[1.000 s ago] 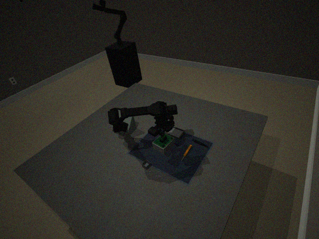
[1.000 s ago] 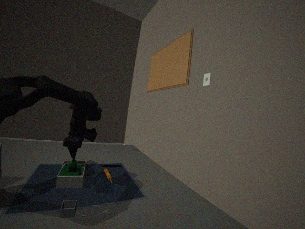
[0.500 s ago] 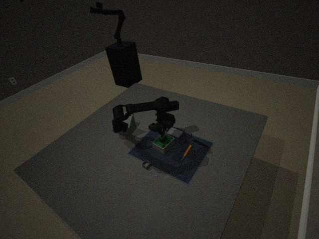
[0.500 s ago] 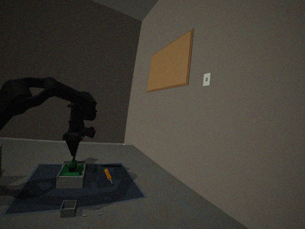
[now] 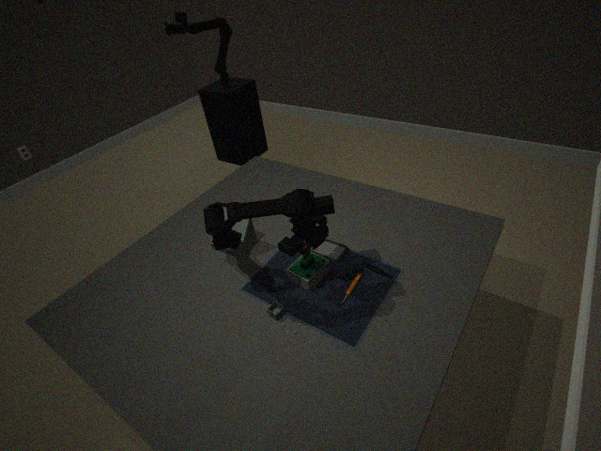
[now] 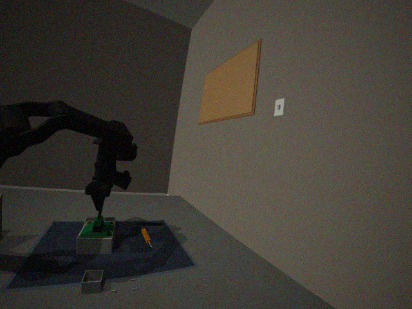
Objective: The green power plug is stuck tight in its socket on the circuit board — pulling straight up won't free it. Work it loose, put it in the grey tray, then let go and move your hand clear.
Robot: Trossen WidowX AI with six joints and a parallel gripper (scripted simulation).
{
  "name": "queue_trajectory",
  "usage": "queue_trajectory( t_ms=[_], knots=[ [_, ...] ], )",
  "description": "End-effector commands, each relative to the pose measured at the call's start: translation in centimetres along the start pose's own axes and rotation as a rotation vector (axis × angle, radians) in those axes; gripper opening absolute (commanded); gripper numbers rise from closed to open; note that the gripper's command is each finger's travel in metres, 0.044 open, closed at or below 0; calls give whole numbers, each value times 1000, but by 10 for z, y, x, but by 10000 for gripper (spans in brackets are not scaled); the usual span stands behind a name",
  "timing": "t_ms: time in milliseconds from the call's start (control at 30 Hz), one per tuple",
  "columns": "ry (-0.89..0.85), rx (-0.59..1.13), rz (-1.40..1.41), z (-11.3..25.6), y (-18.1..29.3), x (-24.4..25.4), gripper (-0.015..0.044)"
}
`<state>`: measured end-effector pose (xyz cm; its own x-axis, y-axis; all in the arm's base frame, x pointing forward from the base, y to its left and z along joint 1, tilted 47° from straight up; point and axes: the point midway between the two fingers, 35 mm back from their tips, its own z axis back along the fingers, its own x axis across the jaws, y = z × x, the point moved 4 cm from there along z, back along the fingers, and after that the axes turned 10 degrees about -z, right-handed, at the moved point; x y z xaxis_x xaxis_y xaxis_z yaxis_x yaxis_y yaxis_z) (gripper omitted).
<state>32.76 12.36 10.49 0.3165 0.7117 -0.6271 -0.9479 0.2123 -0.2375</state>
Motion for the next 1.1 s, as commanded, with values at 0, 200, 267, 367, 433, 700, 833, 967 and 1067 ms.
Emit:
queue_trajectory(
  t_ms=[0,200,267,367,433,700,833,967,1067],
  knots=[
    [28,-51,3,26,5,7,0],
    [40,-87,4,32,7,9,0],
    [40,-87,4,35,7,9,0],
    [40,-87,4,35,7,9,0],
    [16,-128,-7,31,5,9,0],
    [50,-55,2,4,4,8,0],
    [50,-55,2,-7,4,7,0],
    [50,-55,2,-7,4,7,105],
    [50,-55,2,-7,4,7,184]
  ],
)
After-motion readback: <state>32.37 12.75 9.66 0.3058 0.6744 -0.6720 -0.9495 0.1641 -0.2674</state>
